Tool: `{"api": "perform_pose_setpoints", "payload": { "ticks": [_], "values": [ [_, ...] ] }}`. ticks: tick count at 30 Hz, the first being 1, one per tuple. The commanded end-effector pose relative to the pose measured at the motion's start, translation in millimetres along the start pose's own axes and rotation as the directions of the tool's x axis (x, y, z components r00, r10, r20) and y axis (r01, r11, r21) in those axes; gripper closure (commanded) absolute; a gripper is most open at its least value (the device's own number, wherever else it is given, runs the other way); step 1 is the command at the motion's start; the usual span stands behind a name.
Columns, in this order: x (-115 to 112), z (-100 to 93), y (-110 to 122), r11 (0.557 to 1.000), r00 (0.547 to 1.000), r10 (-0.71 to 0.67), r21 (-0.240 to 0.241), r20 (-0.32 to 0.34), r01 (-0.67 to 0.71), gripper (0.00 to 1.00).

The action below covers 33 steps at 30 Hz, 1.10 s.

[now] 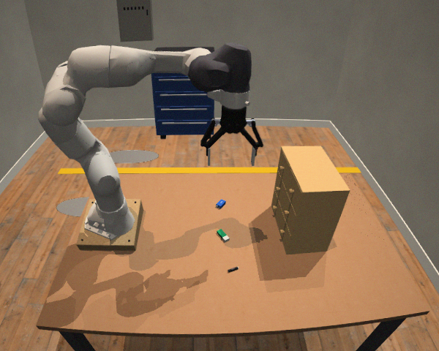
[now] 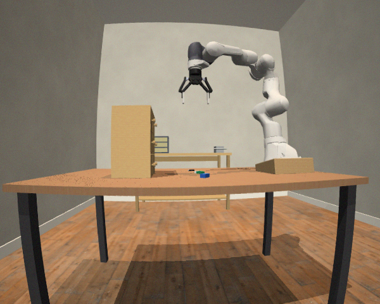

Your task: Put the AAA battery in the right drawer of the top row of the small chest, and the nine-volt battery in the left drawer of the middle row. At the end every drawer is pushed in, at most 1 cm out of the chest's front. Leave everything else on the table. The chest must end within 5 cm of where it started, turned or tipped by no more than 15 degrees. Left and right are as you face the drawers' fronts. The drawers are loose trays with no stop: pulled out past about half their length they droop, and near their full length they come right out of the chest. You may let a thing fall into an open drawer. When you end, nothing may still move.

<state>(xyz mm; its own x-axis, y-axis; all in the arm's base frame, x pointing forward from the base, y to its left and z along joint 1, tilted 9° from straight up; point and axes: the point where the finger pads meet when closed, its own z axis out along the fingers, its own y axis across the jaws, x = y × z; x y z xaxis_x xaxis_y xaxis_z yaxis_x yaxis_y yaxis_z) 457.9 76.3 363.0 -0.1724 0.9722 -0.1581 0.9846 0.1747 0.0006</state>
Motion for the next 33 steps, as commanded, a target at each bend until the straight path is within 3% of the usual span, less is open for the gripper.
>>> {"api": "perform_pose_setpoints", "payload": {
  "ticks": [1,11,15,18,21,24,27,28,30,31,33],
  "values": [
    [-0.9,-0.6,1.1,1.000,1.000,-0.007,-0.004,0.003,0.007,0.00],
    [0.0,-0.2,0.0,1.000,1.000,0.023,0.000,0.000,-0.023,0.00],
    [-0.1,-0.5,0.1,0.992,0.992,0.127,-0.001,0.000,-0.127,0.00],
    [-0.3,-0.8,0.1,0.962,0.962,0.274,-0.003,0.000,-0.274,0.00],
    [-0.3,-0.8,0.1,0.962,0.962,0.274,-0.003,0.000,-0.274,0.00],
    [-0.4,-1.2,0.2,0.915,0.915,0.403,-0.004,-0.001,-0.403,0.00],
    [-0.4,-1.2,0.2,0.915,0.915,0.403,-0.004,-0.001,-0.403,0.00],
    [-0.5,-1.3,0.2,0.880,0.880,0.475,-0.004,-0.002,-0.475,0.00],
    [-0.5,-1.3,0.2,0.880,0.880,0.475,-0.004,-0.002,-0.475,0.00],
    [-0.6,-1.5,0.2,0.835,0.835,0.550,-0.005,-0.002,-0.550,0.00],
    [-0.6,-1.5,0.2,0.835,0.835,0.550,-0.005,-0.002,-0.550,0.00]
  ]
}}
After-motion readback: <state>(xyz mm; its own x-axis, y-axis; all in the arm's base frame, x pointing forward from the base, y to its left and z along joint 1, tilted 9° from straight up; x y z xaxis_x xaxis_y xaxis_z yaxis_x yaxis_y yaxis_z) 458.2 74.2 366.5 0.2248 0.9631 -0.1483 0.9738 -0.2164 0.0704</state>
